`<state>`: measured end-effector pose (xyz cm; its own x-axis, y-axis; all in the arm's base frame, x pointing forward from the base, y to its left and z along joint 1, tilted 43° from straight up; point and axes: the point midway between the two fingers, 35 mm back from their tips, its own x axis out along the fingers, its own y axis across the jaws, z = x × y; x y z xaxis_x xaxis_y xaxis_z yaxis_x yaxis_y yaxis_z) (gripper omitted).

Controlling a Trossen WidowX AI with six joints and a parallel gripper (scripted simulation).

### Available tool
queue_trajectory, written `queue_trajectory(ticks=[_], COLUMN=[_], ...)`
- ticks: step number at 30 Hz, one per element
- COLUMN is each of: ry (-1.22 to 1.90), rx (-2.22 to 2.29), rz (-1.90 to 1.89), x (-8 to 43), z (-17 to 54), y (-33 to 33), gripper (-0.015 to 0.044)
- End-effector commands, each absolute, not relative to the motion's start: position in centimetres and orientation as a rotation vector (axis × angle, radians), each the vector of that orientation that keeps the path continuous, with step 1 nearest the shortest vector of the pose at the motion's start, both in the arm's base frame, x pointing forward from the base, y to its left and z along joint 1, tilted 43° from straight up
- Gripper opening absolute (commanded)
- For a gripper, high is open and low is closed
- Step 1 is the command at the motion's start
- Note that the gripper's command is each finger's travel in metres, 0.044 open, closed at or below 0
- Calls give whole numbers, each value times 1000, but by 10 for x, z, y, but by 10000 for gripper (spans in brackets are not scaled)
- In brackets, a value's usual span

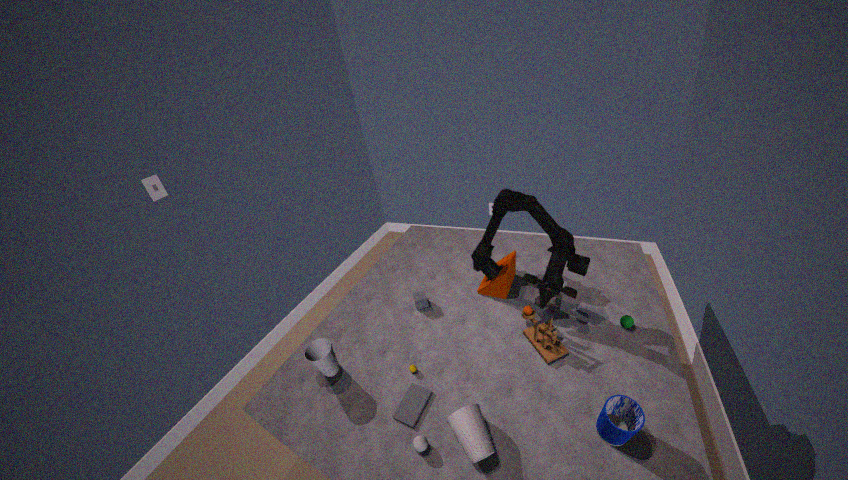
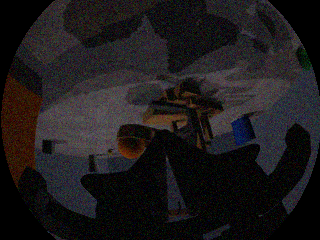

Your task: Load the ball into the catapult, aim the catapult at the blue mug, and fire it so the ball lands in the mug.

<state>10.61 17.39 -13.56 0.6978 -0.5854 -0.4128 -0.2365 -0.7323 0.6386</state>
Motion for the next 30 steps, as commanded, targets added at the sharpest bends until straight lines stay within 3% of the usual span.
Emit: queue_trajectory(ticks=[1, 24, 30], ry=[-626, -626, -618], rx=[2341, 2340, 2349], rz=[-824, -824, -829], x=[106, 105, 85], z=[-139, -170, -146], y=[166, 134, 197], gripper=[0, 0, 0])
